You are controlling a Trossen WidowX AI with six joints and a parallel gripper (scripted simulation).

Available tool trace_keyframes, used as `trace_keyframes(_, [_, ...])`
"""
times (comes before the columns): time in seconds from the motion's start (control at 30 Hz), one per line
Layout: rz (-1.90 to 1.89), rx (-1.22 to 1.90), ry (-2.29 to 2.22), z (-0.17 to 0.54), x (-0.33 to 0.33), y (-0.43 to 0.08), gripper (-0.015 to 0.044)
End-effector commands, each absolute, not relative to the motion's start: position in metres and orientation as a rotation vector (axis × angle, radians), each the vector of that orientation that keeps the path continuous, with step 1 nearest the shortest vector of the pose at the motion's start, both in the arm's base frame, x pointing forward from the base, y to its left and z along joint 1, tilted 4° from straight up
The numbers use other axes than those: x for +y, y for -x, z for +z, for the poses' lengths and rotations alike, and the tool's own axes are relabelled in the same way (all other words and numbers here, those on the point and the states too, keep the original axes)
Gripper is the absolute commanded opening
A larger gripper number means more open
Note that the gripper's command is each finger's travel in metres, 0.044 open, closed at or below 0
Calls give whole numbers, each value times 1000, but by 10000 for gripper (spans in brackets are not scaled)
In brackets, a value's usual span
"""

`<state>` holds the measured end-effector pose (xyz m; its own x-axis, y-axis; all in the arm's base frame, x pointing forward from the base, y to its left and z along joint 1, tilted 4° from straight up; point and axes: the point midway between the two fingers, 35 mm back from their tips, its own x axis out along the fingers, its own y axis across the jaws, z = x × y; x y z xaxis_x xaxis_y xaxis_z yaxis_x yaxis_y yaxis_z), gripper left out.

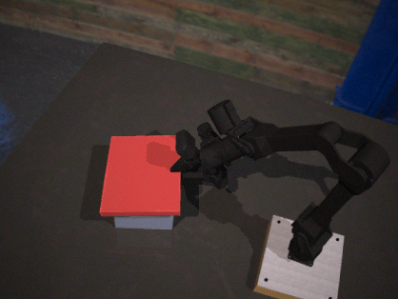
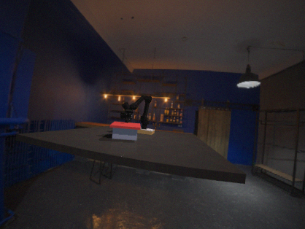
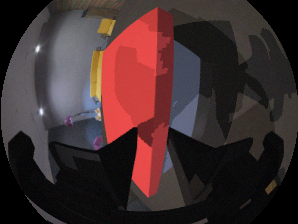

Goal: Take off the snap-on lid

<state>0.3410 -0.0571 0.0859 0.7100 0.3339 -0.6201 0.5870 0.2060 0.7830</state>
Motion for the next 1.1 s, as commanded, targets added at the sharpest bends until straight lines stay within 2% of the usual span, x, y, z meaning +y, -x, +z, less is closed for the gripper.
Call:
trace_keyframes(0.0, [-210,828,-1397,86,-57,-342,0])
trace_keyframes(1.07, [-205,822,-1397,117,-57,-345,0])
